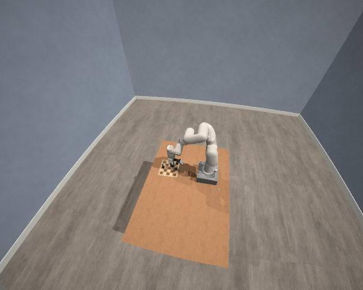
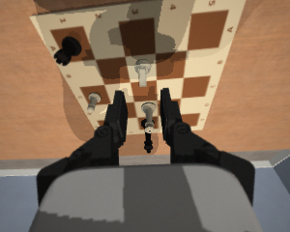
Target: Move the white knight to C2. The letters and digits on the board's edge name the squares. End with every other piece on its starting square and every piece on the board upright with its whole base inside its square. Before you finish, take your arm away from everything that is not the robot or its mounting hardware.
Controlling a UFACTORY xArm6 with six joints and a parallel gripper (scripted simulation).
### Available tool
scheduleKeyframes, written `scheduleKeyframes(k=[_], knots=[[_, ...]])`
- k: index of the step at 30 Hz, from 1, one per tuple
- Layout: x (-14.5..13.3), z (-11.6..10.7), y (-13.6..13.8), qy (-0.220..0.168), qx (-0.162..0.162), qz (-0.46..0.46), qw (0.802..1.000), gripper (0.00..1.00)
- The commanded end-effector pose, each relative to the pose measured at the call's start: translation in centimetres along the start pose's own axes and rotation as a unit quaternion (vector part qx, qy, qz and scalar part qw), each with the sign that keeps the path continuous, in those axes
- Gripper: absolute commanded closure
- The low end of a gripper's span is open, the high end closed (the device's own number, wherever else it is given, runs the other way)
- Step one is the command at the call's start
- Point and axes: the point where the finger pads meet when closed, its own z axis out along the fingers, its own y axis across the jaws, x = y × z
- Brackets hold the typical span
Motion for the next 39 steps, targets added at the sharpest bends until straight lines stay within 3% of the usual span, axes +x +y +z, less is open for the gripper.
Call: scheduleKeyframes(k=[1,18,39], knots=[[-0.1,0.5,0.0,-0.002,0.0,0.0,1.0,0.63],[-0.2,2.1,0.0,-0.002,0.0,0.0,1.0,0.63],[-0.2,2.3,0.0,-0.002,0.0,0.0,1.0,0.63]])
